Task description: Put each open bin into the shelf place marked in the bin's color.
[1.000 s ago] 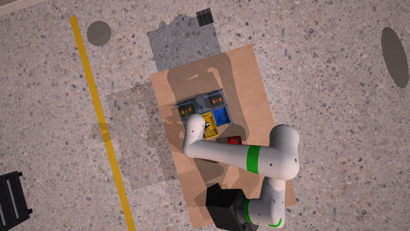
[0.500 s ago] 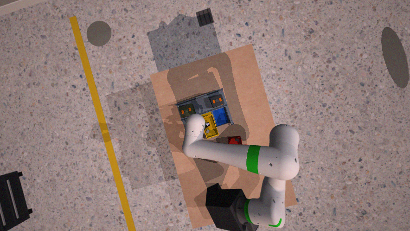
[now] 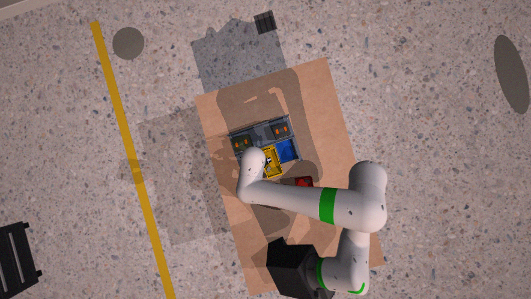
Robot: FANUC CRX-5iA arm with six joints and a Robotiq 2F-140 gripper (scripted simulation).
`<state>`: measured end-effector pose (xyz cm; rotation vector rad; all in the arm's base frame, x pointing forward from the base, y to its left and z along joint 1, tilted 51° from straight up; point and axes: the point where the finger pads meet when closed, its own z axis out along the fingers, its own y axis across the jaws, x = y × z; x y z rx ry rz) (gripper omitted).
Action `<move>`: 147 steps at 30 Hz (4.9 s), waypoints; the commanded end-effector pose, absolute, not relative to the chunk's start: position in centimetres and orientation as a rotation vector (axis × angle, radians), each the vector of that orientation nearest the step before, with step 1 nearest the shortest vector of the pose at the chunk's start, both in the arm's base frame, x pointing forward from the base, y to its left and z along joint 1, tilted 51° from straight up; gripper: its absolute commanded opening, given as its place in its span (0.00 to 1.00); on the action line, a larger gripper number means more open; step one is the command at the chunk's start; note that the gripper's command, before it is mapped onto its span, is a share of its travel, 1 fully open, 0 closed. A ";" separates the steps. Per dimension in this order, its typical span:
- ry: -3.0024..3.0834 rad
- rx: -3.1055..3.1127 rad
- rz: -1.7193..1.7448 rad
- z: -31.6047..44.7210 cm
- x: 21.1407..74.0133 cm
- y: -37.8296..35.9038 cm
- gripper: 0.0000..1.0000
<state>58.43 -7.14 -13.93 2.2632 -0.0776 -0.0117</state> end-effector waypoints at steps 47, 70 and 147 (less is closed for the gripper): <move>-0.066 2.263 0.012 -13.9 59.7 -7.1 0.00; -0.053 2.262 0.041 -14.0 59.6 -7.3 0.00; -0.050 2.262 0.048 -14.0 59.5 -7.3 0.06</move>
